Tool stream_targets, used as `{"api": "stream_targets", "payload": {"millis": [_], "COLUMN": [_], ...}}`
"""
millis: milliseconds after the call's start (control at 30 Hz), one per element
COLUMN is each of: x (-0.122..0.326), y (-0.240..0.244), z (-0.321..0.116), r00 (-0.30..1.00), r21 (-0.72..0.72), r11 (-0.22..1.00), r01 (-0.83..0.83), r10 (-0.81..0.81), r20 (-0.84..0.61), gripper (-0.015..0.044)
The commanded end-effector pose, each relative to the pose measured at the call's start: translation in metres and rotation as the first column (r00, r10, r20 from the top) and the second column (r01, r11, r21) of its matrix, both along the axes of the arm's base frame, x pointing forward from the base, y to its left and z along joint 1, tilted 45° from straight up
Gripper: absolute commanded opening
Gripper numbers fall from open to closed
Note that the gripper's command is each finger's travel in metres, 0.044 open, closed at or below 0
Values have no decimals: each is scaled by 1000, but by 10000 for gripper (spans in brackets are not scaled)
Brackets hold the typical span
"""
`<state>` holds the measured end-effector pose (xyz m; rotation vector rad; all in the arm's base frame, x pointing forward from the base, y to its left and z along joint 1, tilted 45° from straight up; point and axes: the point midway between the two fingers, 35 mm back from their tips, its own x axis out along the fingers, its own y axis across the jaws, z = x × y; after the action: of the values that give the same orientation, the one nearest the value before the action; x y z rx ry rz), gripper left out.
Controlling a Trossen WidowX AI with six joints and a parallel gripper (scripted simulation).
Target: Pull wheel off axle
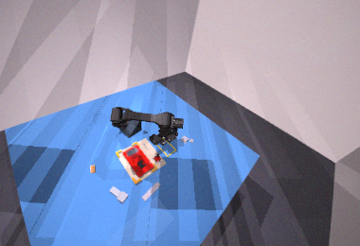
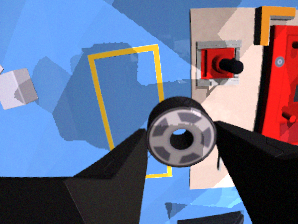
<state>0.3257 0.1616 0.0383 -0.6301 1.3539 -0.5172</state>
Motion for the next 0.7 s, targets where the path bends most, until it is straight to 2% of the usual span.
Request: {"api": "stream_targets", "payload": {"millis": [0, 233, 667], "x": [-14, -40, -37], "y": [10, 31, 17], "z": [-17, -40, -55], "r00": [1000, 1000, 1000], "r21": [-8, -13, -14], "r11": [1000, 1000, 1000], "r01": [9, 13, 13], "r10": [-9, -13, -13], "r20": [-14, -14, -13], "gripper": [0, 0, 0]}}
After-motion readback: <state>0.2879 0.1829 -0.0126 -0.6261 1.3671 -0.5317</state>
